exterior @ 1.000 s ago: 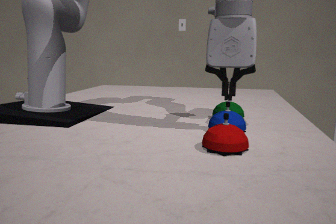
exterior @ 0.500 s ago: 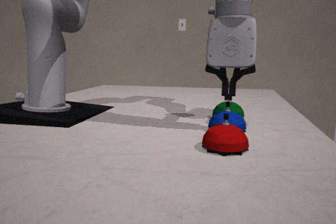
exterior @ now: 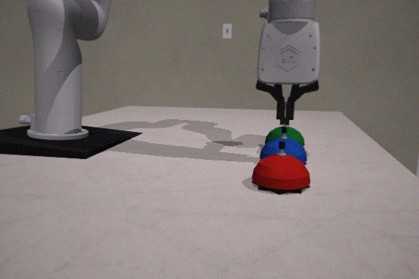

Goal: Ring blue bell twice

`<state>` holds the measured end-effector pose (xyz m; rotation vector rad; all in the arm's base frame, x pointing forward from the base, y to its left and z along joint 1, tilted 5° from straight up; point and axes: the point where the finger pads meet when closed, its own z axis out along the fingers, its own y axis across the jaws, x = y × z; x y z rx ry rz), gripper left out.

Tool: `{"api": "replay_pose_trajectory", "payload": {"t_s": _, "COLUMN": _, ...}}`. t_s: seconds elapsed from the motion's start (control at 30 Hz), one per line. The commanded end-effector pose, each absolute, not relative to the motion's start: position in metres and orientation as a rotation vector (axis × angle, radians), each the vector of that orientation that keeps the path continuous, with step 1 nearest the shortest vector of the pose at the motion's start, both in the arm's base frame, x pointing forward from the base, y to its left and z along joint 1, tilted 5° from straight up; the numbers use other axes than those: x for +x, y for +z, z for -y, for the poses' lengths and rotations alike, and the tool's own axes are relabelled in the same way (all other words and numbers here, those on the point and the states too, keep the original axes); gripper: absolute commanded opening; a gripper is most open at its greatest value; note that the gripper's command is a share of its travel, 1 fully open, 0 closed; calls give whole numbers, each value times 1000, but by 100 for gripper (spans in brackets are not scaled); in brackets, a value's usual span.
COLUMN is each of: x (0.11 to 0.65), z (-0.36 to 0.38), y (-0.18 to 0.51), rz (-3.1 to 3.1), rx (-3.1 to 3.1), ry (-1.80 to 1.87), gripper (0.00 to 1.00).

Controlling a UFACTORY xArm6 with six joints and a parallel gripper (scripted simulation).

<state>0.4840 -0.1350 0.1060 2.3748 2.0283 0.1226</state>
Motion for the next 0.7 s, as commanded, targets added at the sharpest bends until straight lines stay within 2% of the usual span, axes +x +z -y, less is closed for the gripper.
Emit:
{"api": "replay_pose_trajectory", "payload": {"t_s": 0.0, "x": 485, "z": 135, "y": 108, "rz": -2026, "rx": 2372, "ry": 126, "gripper": 0}}
{"api": "replay_pose_trajectory", "payload": {"t_s": 0.67, "x": 486, "z": 135, "y": 98, "rz": -2026, "rx": 2372, "ry": 126, "gripper": 0}}
